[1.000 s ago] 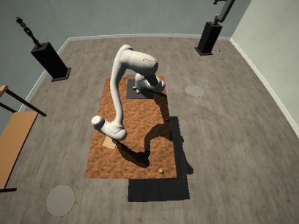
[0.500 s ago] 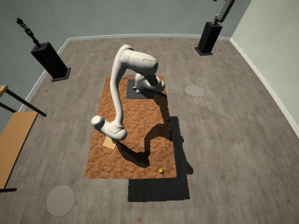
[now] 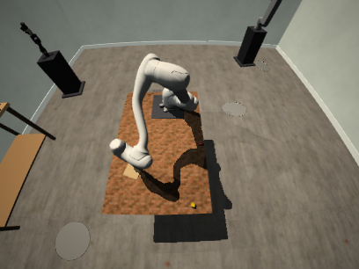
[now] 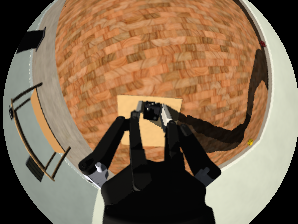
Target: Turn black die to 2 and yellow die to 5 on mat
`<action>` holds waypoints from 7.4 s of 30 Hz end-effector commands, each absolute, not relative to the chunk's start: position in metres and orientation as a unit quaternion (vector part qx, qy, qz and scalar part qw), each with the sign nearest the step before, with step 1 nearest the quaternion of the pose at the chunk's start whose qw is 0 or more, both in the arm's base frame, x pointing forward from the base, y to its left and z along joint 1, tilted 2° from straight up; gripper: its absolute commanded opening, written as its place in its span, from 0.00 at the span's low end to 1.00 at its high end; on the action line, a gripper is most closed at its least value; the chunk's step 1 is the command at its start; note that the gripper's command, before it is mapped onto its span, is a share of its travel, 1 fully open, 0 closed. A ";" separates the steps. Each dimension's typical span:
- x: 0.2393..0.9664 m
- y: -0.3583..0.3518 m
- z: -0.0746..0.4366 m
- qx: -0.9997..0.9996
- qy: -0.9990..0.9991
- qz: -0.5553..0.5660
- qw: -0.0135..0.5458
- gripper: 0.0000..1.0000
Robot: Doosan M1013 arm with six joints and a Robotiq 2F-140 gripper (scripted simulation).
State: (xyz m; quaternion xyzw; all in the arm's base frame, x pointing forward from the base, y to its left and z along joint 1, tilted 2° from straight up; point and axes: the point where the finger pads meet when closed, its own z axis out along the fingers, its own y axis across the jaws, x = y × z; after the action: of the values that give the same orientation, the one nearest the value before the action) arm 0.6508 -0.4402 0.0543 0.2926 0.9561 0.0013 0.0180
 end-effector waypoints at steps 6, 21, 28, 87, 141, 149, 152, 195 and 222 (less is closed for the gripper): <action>0.651 -0.440 0.055 0.293 0.956 0.001 0.018 0.35; 0.649 -0.440 0.104 0.293 0.956 0.001 0.018 0.35; 0.648 -0.439 0.136 0.293 0.956 0.001 0.018 0.35; 0.907 -0.282 0.160 0.570 0.821 0.007 0.016 1.00; 1.073 -0.003 0.150 0.795 0.606 0.012 0.014 0.35; 1.073 -0.003 0.150 0.795 0.606 0.012 0.014 0.35; 1.073 -0.003 0.150 0.795 0.606 0.012 0.014 0.35; 1.074 -0.004 0.116 0.795 0.606 0.012 0.014 0.35; 1.075 -0.004 0.098 0.795 0.606 0.012 0.014 0.35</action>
State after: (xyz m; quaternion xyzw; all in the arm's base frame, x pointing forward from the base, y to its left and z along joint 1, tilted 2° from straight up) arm 1.0747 -0.0037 0.0976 0.7952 0.6061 0.0115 0.0139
